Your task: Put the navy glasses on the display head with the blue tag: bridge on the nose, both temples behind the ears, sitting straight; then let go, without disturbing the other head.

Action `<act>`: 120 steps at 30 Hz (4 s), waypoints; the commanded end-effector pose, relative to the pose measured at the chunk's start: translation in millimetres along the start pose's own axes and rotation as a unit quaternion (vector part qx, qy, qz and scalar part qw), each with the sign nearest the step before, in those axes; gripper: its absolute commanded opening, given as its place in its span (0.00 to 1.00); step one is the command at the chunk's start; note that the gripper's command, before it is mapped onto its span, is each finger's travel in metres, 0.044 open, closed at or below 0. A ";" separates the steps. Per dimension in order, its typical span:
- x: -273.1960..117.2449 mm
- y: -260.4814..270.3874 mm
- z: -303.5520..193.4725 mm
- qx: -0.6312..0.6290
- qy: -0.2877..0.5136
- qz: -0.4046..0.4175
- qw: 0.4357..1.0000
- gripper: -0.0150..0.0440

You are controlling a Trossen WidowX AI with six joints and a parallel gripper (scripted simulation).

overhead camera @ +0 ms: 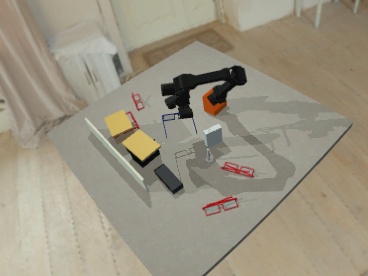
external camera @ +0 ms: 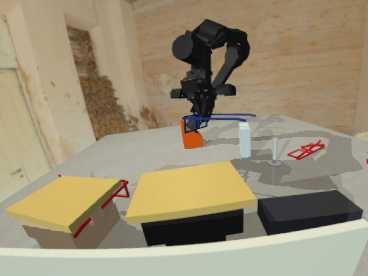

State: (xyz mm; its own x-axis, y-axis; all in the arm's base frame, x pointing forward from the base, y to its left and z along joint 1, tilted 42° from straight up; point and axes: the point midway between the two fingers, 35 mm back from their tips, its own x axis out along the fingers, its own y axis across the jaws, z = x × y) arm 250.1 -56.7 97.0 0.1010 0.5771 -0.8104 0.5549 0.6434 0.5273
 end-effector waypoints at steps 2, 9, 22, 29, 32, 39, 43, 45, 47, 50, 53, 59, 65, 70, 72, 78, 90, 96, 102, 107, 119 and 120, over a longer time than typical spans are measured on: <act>-9.7 5.1 -13.3 0.067 -0.019 -0.006 0.998 0.25; -24.5 14.0 -28.9 0.153 -0.054 -0.004 0.987 0.25; -46.8 26.6 -61.4 0.308 -0.117 0.021 0.944 0.25; -55.8 31.2 -80.0 0.387 -0.147 0.045 0.909 0.25; -59.0 32.6 -88.1 0.420 -0.159 0.058 0.892 0.25; -65.1 35.0 -107.2 0.493 -0.182 0.092 0.846 0.25; -67.6 35.7 -118.0 0.532 -0.192 0.114 0.817 0.25; -68.6 35.8 -123.5 0.551 -0.196 0.125 0.801 0.25; -69.5 35.8 -128.8 0.569 -0.200 0.137 0.785 0.25; -70.5 35.6 -136.8 0.596 -0.205 0.156 0.760 0.25; -71.2 35.2 -144.7 0.622 -0.208 0.176 0.734 0.25; -71.5 33.5 -160.0 0.669 -0.210 0.217 0.679 0.25; -74.4 36.3 -160.9 0.664 -0.211 0.223 0.682 0.25; -74.4 36.3 -160.9 0.664 -0.211 0.223 0.682 0.25; -74.4 36.3 -160.9 0.664 -0.211 0.223 0.682 0.25; -74.4 36.3 -160.9 0.664 -0.211 0.223 0.682 0.25; -74.4 36.3 -160.9 0.664 -0.211 0.223 0.682 0.25; -74.4 36.3 -160.5 0.663 -0.210 0.222 0.683 0.25; -74.0 37.2 -149.5 0.657 -0.203 0.200 0.698 0.25; -72.7 37.4 -136.2 0.648 -0.192 0.174 0.716 0.25; -65.5 35.0 -103.7 0.624 -0.160 0.117 0.756 0.25; -64.6 34.6 -101.0 0.622 -0.157 0.113 0.759 0.25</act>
State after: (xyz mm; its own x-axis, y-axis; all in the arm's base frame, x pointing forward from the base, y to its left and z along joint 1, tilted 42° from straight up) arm 171.0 -17.0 194.6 0.4066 0.3113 -0.8589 0.8020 -0.5719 0.1724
